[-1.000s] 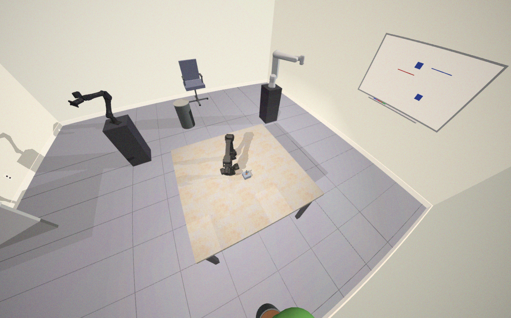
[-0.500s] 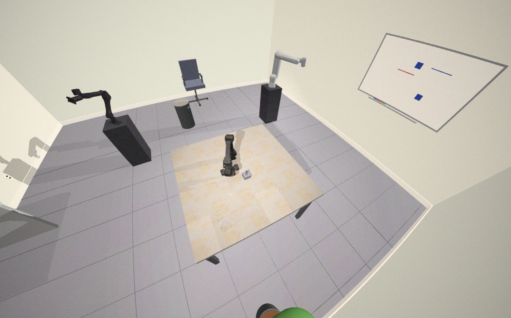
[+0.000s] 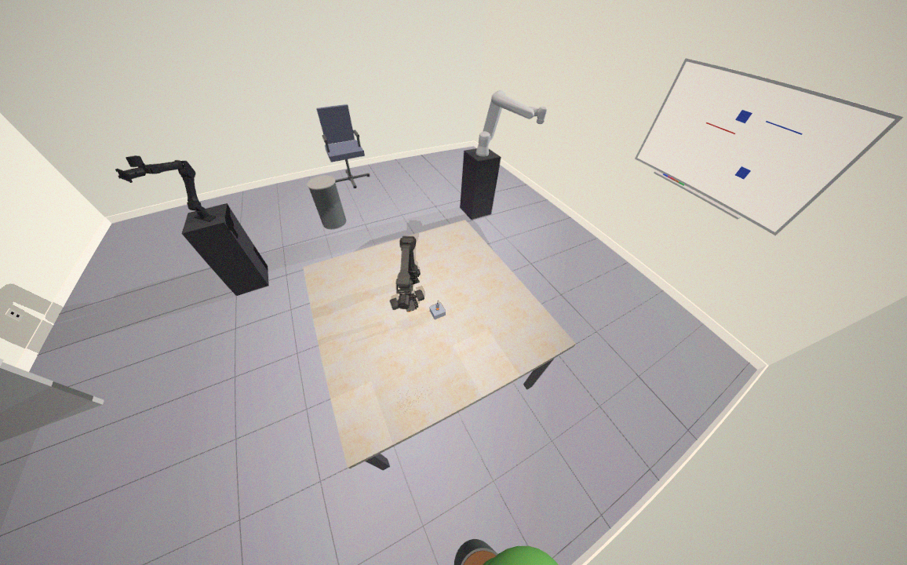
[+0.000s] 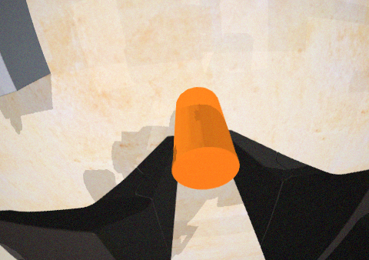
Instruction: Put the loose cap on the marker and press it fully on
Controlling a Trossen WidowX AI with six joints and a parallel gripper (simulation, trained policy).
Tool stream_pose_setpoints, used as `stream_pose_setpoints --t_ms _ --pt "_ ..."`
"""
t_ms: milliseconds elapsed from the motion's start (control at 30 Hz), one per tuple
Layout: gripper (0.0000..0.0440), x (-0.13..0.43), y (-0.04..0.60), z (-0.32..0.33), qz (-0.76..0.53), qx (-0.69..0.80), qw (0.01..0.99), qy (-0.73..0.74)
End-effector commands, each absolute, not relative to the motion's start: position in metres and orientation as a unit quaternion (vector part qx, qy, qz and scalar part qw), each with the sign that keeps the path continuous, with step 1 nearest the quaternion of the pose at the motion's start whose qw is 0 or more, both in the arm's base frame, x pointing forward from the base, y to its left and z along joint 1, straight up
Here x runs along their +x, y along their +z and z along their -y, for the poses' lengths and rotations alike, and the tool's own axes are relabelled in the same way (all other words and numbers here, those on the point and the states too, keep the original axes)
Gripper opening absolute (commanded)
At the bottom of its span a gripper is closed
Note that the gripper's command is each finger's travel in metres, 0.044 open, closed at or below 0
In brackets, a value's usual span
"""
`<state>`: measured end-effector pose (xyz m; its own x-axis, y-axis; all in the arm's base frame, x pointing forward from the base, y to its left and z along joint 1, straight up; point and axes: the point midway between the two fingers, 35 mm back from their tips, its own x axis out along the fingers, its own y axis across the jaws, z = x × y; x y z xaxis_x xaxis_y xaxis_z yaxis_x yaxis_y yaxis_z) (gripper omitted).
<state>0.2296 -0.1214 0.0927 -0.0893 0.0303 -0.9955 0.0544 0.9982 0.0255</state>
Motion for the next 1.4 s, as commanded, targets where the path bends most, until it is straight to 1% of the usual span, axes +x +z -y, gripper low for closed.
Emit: stream_pose_setpoints --t_ms 0,233,633,1367 --pt "0.0 0.236 0.109 0.123 -0.724 0.017 0.689 -0.015" --pt "0.0 0.247 0.13 0.117 -0.71 0.01 0.704 -0.017" --pt "0.0 0.272 0.158 0.084 -0.694 0.013 0.72 -0.011" --pt "0.0 0.305 0.181 0.007 -0.7 0.02 0.714 0.007"
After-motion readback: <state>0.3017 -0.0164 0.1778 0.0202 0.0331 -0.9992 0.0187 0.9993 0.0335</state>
